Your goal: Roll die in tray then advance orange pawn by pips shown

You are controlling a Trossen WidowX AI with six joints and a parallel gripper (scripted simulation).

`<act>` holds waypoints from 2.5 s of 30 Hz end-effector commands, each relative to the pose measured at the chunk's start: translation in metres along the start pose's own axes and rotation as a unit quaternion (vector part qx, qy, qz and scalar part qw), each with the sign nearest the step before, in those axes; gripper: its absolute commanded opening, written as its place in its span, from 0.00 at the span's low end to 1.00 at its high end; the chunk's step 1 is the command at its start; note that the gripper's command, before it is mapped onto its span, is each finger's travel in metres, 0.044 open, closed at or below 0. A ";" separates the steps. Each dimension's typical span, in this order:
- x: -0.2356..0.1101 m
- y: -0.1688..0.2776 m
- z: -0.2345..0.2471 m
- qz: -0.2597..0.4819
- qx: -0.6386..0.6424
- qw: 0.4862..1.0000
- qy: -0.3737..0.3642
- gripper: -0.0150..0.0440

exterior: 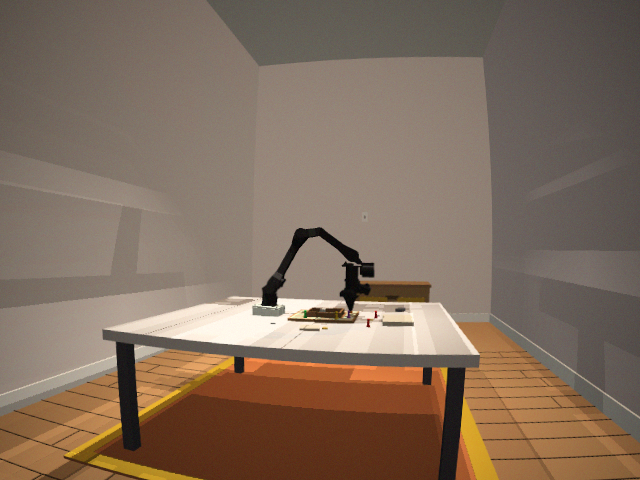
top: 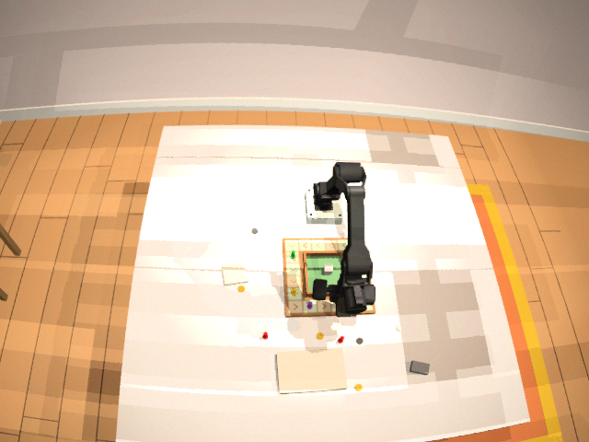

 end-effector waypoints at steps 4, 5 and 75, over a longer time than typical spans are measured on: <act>-0.043 -0.006 0.000 -0.007 0.001 1.000 0.001 0.25; -0.049 -0.006 0.000 -0.007 0.001 1.000 0.001 0.25; -0.037 0.193 0.060 0.004 0.002 1.000 -0.003 0.25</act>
Point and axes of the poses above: the point midway between the two fingers, 35 mm back from their tips, its own x axis out along the fingers, its own z axis across the jaws, y = z × x, the point moved 3 cm from there along -x, back along the fingers, and after that the axes turned 1 degree about x, right-handed, at the moved point
